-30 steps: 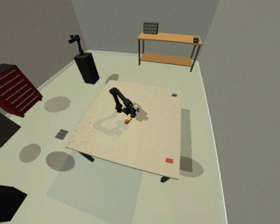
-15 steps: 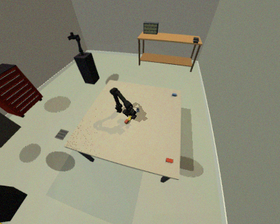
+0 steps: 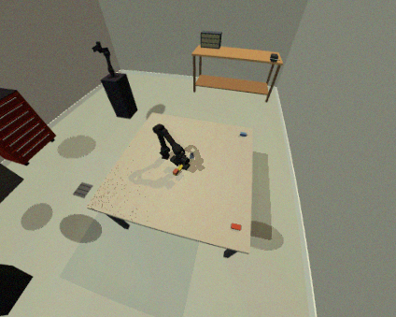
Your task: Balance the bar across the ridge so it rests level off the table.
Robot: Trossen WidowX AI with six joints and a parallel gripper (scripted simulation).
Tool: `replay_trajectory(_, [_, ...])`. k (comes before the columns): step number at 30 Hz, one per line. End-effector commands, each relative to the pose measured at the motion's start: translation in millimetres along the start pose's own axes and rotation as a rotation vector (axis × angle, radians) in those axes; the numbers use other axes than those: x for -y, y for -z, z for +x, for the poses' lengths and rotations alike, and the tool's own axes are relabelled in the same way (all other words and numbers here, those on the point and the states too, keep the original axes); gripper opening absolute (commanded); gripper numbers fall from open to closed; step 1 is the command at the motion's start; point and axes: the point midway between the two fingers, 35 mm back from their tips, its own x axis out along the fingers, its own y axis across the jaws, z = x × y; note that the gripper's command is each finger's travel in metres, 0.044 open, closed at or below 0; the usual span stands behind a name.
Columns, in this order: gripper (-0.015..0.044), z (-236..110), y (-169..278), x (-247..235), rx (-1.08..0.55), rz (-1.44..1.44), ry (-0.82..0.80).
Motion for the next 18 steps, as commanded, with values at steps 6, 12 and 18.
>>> replay_trajectory(6, [0.0315, 1.9, 0.4, -0.7, -0.002, -0.004, -0.002])
replay_trajectory(12, [0.0263, 1.5, -0.1, -0.9, 0.000, 0.000, -0.003])
replay_trajectory(18, [0.0125, 1.5, -0.1, -0.9, 0.000, 0.000, -0.003])
